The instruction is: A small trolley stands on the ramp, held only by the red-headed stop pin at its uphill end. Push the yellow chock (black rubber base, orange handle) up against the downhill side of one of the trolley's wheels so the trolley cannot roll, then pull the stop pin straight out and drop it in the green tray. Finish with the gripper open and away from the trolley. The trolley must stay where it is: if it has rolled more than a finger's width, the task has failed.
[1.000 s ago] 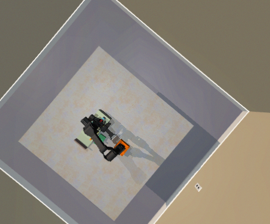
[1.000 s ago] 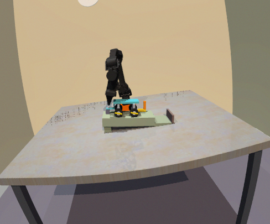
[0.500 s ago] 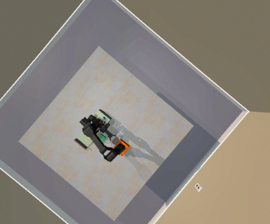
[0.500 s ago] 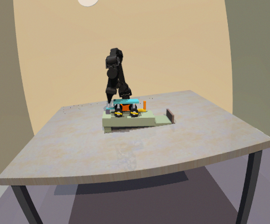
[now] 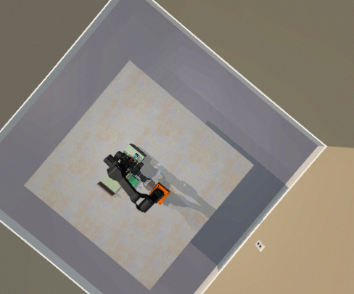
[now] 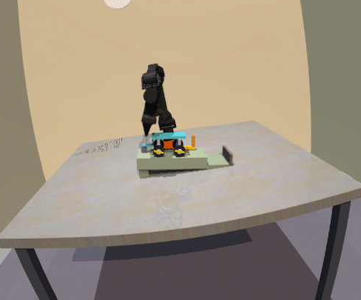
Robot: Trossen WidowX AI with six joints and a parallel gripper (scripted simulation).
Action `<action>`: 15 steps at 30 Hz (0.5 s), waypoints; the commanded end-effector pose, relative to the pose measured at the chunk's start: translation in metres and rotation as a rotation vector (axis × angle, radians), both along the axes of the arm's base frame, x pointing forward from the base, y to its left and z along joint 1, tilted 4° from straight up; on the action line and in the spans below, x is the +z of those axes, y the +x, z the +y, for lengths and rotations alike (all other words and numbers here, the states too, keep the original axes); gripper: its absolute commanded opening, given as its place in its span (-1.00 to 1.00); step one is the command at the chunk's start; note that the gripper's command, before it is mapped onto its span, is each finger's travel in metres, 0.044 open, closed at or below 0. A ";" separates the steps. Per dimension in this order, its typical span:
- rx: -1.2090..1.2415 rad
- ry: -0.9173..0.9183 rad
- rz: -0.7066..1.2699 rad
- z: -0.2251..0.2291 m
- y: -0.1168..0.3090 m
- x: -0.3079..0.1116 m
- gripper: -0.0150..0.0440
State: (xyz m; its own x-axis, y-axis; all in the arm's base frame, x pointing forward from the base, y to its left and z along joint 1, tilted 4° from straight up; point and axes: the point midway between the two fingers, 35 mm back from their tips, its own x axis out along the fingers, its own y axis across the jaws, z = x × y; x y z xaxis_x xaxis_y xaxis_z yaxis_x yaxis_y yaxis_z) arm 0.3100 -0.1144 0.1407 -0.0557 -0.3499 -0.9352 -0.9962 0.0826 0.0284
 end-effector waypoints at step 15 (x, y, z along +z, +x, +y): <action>-0.006 -0.009 -0.007 -0.002 0.002 0.014 -0.49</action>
State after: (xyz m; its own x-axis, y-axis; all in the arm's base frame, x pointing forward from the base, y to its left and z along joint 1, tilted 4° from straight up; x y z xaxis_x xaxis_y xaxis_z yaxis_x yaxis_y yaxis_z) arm 0.3113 -0.1150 0.1520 -0.0525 -0.3532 -0.9341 -0.9962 0.0837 0.0243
